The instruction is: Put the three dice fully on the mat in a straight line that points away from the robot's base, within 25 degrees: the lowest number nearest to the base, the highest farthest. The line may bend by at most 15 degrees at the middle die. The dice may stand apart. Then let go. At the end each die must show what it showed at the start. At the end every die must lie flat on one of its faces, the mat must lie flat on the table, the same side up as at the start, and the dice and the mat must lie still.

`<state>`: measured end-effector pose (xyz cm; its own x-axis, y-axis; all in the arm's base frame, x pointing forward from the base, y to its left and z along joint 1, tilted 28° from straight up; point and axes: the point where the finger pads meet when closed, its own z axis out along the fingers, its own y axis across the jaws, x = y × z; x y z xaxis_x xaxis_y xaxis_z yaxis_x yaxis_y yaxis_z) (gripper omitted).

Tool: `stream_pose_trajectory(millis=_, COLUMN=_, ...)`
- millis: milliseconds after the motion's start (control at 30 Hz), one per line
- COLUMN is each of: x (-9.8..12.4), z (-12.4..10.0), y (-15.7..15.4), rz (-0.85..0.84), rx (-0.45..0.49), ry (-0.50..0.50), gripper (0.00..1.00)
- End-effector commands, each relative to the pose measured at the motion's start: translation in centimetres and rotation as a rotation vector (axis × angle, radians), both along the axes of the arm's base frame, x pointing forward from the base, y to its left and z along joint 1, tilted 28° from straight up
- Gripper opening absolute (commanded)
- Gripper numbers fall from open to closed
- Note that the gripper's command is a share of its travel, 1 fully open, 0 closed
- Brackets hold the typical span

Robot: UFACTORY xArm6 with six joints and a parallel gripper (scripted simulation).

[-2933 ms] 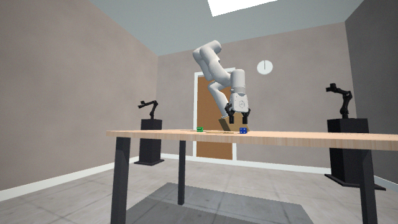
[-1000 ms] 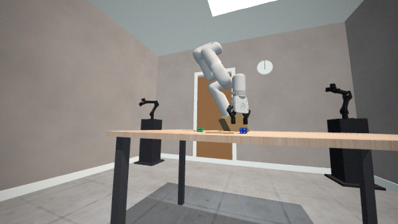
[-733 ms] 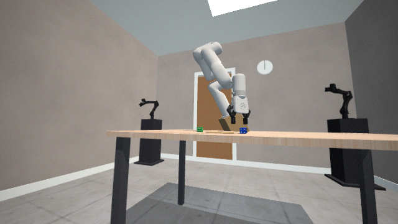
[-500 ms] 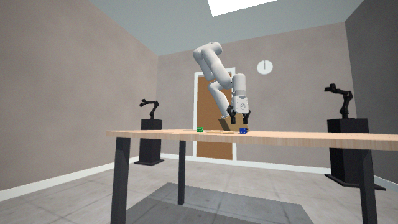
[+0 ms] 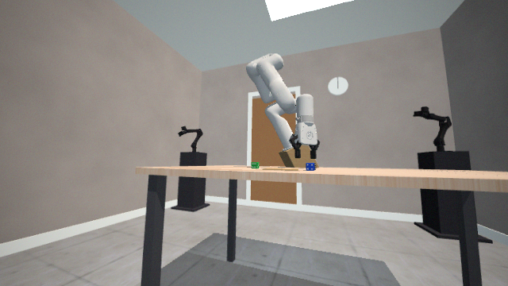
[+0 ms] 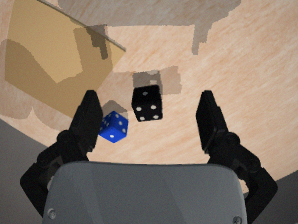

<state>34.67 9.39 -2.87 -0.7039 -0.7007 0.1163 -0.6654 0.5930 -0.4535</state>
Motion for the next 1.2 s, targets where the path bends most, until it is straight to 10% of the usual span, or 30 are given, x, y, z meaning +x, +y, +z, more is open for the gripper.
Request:
stream_pose_trajectory(millis=0, x=0.1, z=0.1, y=0.1, rz=0.001, rx=0.002, ry=-0.002, gripper=1.0)
stream_pose_trajectory(millis=300, x=-0.1, z=0.9, y=0.4, rz=0.001, rx=0.001, ry=-0.002, gripper=1.0)
stream_pose_trajectory(millis=767, x=-2.3, z=8.5, y=3.8, rz=0.001, rx=0.002, ry=-0.002, gripper=1.0)
stream_pose_trajectory(millis=1167, x=-2.4, z=8.9, y=4.0, rz=0.001, rx=0.002, ry=-0.002, gripper=1.0)
